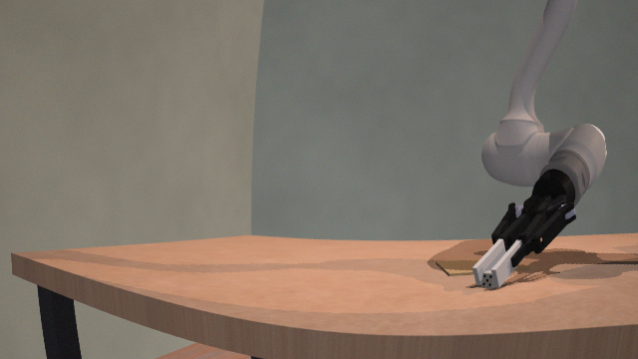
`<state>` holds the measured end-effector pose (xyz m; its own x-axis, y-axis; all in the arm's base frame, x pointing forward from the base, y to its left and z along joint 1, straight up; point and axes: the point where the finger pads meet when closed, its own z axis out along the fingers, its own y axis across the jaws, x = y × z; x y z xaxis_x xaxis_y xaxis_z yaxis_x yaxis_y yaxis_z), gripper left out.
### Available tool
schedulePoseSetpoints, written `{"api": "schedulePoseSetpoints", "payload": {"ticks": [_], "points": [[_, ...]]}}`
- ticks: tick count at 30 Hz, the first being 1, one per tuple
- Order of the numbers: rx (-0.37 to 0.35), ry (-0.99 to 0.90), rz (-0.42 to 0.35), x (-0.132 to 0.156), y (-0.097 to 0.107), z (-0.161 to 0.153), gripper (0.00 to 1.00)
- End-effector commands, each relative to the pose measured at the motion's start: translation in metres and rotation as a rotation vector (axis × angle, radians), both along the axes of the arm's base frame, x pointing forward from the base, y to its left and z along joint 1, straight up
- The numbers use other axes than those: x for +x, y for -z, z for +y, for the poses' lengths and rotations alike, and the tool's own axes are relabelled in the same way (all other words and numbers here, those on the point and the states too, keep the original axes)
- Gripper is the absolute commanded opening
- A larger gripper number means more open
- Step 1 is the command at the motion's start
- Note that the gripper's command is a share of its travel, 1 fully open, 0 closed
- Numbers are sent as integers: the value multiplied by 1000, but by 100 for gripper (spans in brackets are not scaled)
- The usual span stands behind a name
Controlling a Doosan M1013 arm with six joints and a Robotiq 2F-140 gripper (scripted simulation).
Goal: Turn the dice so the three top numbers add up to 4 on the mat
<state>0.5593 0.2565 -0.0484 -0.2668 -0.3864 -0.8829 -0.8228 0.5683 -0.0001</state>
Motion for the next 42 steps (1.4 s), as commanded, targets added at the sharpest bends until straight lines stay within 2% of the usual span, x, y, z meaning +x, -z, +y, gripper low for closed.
{"api": "schedulePoseSetpoints", "payload": {"ticks": [1,5,42], "points": [[0,0,0,0,0,0,17],[0,0,0,0,0,0,21],[0,0,0,0,0,0,21]]}}
